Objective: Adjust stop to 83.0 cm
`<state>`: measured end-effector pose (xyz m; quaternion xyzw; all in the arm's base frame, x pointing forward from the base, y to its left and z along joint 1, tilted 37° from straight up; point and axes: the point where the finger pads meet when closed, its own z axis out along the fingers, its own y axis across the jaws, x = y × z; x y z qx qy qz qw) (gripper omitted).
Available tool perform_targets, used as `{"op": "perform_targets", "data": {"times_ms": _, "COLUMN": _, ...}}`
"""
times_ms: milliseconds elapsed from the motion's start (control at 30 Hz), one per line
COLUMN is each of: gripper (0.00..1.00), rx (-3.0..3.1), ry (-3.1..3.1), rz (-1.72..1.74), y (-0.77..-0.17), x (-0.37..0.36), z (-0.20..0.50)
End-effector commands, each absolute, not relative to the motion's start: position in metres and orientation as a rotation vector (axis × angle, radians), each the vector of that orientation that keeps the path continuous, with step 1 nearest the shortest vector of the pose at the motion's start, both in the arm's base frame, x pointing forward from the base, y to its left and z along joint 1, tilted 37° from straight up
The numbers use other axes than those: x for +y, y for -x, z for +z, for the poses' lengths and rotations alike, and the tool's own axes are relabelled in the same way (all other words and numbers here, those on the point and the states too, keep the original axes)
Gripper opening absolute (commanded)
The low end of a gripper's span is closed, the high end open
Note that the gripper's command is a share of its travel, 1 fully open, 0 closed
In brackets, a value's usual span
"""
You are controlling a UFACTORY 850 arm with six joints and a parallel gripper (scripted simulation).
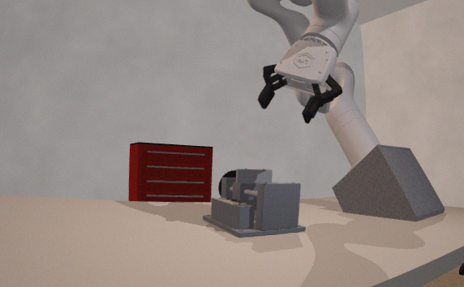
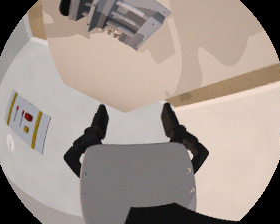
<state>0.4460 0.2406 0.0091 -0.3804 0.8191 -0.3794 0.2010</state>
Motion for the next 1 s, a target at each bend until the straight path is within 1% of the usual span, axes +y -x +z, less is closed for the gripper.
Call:
{"op": "perform_targets", "data": {"times_ms": 0, "gripper": 1.0, "rx": 2.29, "ry": 1.061, "rz": -1.067, "y": -0.442, "x": 0.266, "z": 0.044}}
{"op": "perform_targets", "data": {"times_ms": 200, "gripper": 1.0, "rx": 2.29, "ry": 1.061, "rz": -1.067, "y": -0.438, "x": 0.286, "z": 0.071}}
{"op": "perform_targets", "data": {"times_ms": 533, "gripper": 1.0, "rx": 2.291, "ry": 1.067, "rz": -1.07, "y": -0.438, "x": 0.288, "z": 0.076}}
{"op": "perform_targets", "data": {"times_ms": 667, "gripper": 1.0, "rx": 2.305, "ry": 1.116, "rz": -1.098, "y": -0.441, "x": 0.274, "z": 0.081}}
{"op": "perform_targets", "data": {"times_ms": 800, "gripper": 1.0, "rx": 2.338, "ry": 1.242, "rz": -1.154, "y": -0.447, "x": 0.24, "z": 0.093}}
{"op": "perform_targets", "data": {"times_ms": 967, "gripper": 1.0, "rx": 2.349, "ry": 1.287, "rz": -1.169, "y": -0.449, "x": 0.229, "z": 0.097}}
